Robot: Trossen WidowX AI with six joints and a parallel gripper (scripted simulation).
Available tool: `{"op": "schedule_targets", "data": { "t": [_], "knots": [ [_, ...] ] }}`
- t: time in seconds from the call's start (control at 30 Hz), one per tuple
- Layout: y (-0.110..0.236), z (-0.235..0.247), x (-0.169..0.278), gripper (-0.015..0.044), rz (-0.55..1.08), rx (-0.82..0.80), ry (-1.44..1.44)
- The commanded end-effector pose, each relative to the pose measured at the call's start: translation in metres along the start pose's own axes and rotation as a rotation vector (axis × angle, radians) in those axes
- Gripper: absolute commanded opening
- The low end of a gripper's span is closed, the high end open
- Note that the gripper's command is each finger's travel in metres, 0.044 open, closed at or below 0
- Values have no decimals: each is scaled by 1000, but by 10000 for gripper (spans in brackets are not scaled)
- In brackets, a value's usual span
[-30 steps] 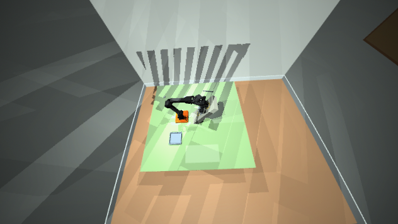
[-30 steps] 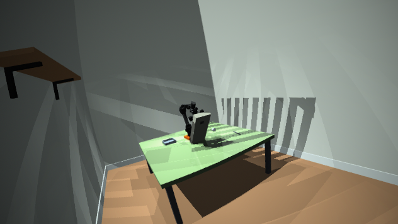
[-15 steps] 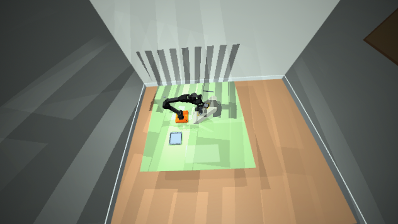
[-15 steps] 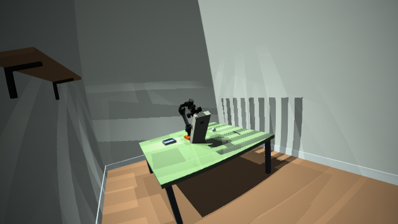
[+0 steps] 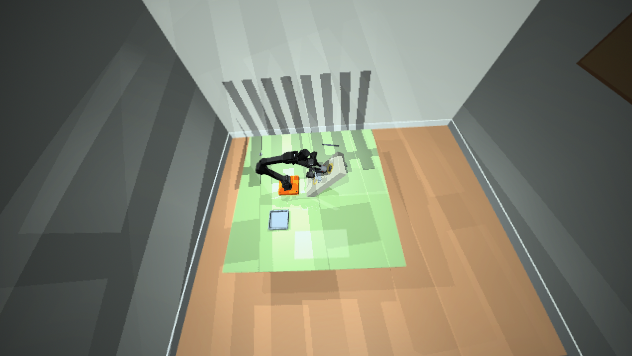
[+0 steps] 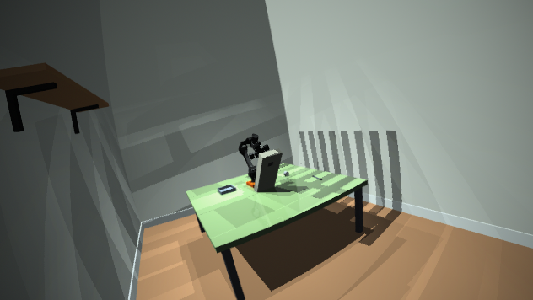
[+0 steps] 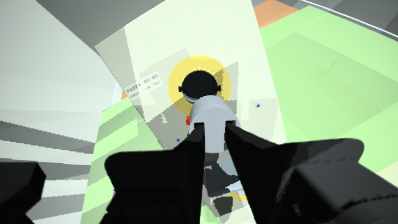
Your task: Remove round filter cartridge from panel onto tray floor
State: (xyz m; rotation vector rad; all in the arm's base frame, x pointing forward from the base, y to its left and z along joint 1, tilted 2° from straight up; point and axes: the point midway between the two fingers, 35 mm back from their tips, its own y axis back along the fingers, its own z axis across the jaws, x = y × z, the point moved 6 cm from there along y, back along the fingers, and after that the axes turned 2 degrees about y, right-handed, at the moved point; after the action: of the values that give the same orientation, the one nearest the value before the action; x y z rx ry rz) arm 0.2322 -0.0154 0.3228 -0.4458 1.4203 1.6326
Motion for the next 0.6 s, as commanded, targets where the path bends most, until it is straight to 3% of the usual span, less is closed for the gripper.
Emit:
{"op": "schedule_targets", "data": {
  "t": [0.0, 0.43, 0.57],
  "knots": [
    [1, -3, 8, 0, -12, -3, 0],
    [-6, -17, 46, 0, -11, -2, 0],
    [-6, -15, 41, 100, 2, 0, 0]
  ]
}}
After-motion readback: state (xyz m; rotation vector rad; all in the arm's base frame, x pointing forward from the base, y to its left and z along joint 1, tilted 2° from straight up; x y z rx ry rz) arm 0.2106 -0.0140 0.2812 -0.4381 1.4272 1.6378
